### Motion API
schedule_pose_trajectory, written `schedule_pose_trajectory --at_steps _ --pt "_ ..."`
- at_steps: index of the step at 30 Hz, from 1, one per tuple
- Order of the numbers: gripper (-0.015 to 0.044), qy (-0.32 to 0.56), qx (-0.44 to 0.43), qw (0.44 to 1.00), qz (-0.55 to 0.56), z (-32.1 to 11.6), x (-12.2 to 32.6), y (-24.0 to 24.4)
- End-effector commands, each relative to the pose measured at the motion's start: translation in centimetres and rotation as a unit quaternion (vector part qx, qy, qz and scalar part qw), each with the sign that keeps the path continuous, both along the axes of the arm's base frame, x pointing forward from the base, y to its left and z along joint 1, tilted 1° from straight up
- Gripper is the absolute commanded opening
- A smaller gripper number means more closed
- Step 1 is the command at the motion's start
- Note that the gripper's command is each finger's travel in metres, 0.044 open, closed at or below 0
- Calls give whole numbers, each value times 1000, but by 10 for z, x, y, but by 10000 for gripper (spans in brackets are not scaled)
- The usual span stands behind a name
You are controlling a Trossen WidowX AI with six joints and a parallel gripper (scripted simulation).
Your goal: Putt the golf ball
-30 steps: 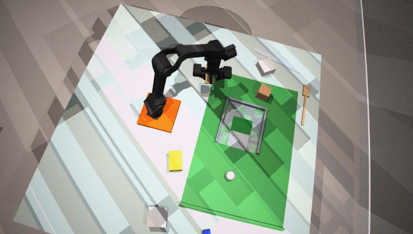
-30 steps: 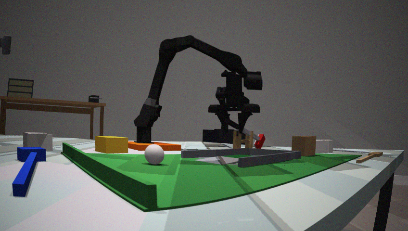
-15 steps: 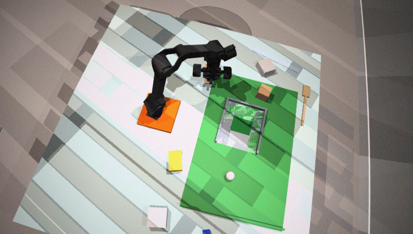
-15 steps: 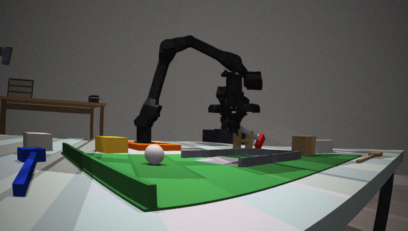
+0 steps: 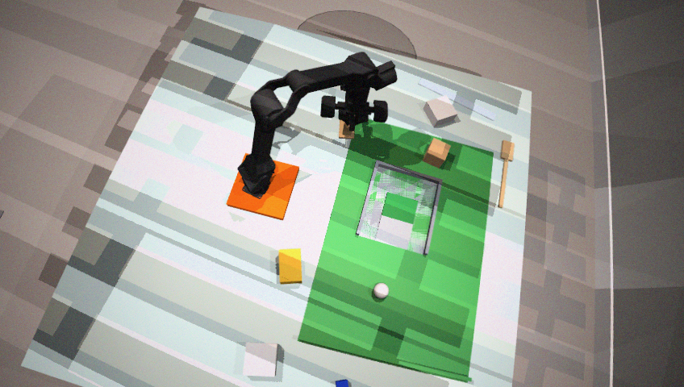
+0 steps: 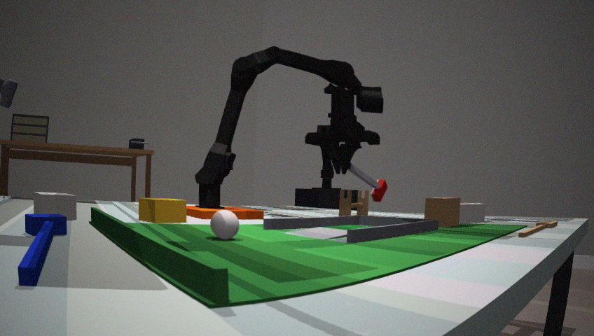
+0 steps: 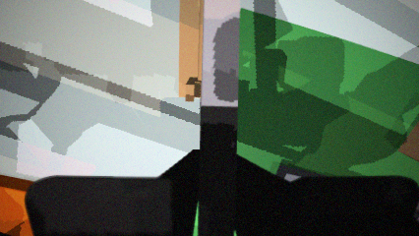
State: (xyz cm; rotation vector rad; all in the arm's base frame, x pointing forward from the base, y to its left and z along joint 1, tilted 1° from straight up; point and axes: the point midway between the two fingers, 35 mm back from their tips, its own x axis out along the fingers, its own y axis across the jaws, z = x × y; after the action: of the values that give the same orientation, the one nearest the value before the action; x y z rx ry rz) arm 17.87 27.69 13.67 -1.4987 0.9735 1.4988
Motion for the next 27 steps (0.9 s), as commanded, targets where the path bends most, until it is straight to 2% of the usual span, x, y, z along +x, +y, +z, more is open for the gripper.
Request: schedule_pose_trajectory --at_steps 1,8,13,27 --pt "0 -1 8 1000 1 22 0 2" --pt "0 -1 8 1000 1 51 -3 -2" --pt "0 -1 3 1000 -7 43 2 -5" --pt "0 -4 10 992 -128 43 61 -50"
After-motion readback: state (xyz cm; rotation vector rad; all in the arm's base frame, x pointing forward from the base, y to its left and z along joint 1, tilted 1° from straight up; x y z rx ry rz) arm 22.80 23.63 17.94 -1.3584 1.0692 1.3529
